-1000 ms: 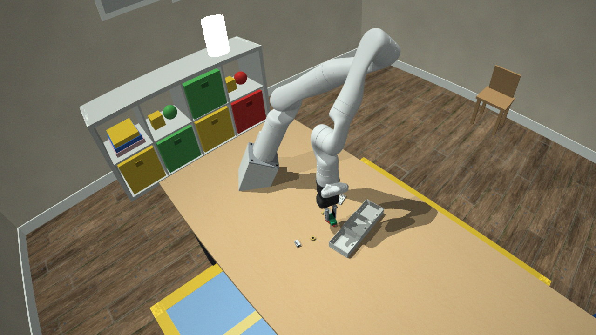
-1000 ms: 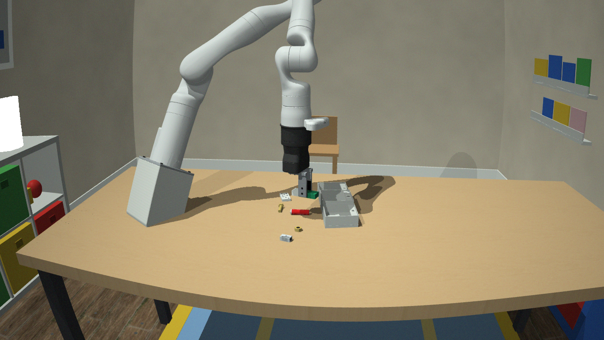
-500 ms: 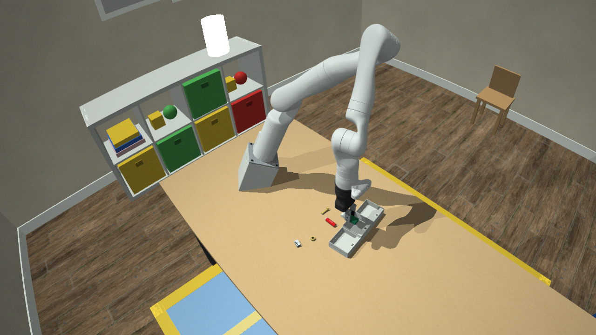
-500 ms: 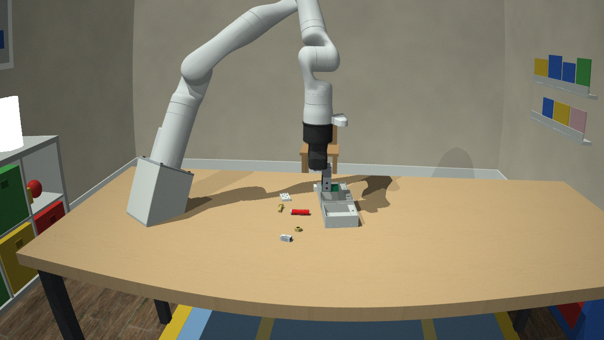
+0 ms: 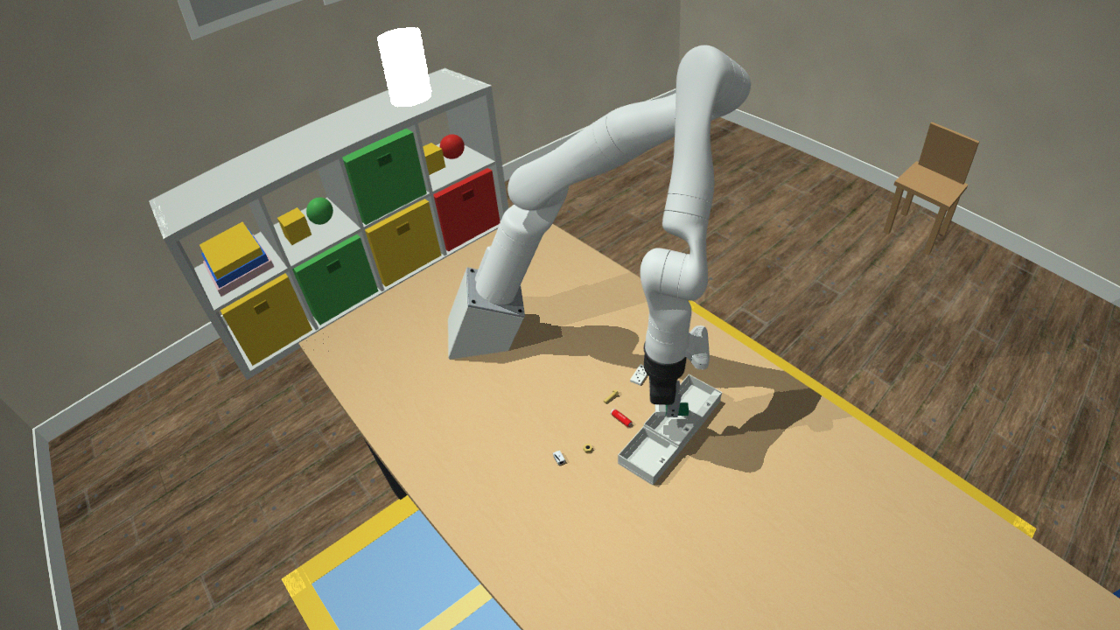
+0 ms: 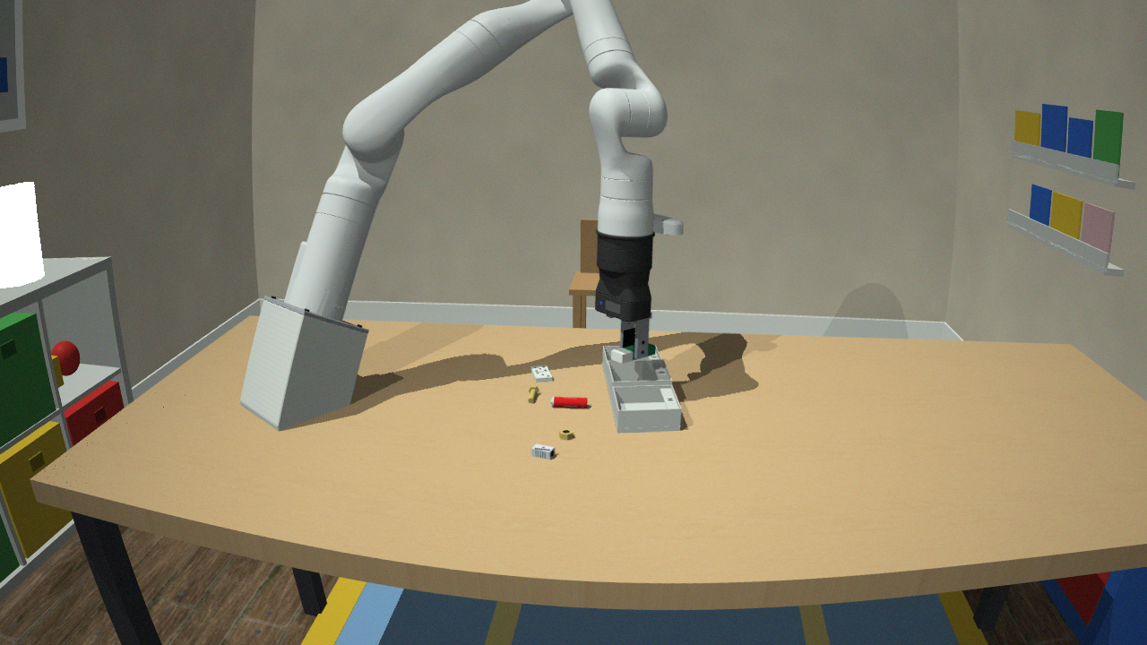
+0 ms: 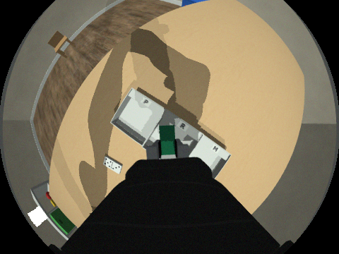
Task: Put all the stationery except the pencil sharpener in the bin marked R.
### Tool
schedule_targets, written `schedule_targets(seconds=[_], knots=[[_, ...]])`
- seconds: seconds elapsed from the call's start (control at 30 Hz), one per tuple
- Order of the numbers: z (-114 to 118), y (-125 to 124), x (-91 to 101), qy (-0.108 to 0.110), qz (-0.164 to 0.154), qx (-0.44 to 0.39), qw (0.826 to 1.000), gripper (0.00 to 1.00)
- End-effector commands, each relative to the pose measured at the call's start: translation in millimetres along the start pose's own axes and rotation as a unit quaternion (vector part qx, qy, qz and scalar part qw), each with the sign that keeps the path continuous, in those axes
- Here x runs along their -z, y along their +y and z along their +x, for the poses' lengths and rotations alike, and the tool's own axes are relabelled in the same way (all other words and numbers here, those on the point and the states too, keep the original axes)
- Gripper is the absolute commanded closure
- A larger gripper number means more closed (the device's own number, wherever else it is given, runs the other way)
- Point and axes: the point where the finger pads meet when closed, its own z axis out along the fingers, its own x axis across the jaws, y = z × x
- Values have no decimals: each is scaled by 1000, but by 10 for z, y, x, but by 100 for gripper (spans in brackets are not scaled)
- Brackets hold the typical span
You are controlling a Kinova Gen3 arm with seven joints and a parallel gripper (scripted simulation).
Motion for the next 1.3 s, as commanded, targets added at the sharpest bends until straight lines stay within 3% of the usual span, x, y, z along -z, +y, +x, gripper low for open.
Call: schedule_targets(seconds=[0.0, 0.27, 0.33, 0.37, 0.6, 1.27], knots=[[72, 19, 11, 7, 8, 78, 997, 55], [76, 12, 14, 8, 6, 261, 965, 55], [76, 12, 14, 8, 6, 261, 965, 55], [51, 36, 9, 8, 7, 314, 949, 55], [62, 41, 6, 10, 7, 449, 894, 55], [46, 22, 17, 10, 7, 447, 895, 55]])
